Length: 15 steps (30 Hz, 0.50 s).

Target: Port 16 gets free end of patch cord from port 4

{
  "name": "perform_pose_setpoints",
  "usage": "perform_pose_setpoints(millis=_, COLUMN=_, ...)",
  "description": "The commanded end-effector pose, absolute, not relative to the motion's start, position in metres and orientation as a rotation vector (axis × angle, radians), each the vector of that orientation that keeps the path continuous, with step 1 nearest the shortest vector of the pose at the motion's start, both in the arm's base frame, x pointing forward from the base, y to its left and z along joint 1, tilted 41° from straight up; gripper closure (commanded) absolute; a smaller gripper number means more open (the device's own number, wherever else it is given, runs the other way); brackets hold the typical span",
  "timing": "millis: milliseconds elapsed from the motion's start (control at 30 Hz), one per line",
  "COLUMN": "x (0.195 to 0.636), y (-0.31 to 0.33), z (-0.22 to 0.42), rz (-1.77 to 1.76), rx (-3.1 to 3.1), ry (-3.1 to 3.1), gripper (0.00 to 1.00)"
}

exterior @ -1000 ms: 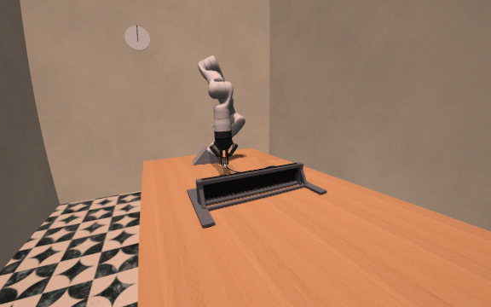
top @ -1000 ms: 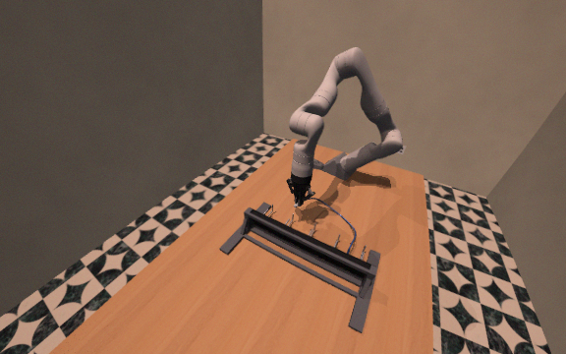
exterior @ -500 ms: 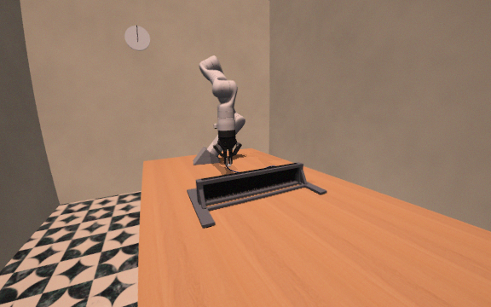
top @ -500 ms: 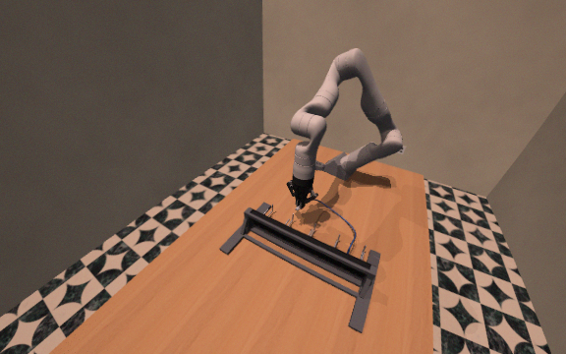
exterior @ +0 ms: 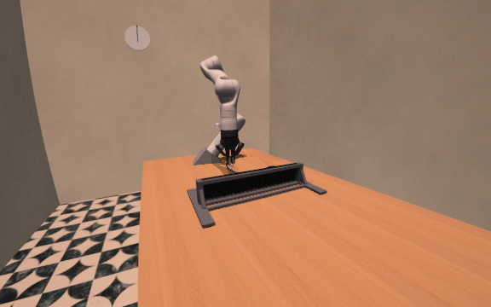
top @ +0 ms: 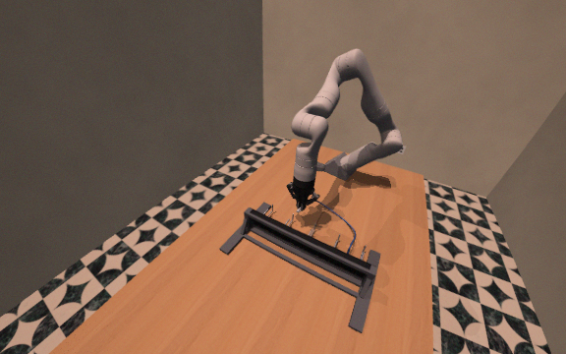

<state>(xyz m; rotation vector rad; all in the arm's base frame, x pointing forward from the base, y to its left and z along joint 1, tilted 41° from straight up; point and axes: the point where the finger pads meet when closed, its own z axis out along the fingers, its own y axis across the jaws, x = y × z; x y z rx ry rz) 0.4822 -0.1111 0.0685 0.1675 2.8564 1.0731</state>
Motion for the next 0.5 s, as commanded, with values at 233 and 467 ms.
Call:
perform_pose_setpoints(millis=233, x=0.4873, y=-0.1099, z=0.0735, rz=1.053, rx=0.1, ry=2.851, gripper=1.0)
perform_pose_setpoints(millis=467, x=0.4892, y=-0.109, z=0.0753, rz=1.05, rx=0.077, ry=2.847, gripper=1.0)
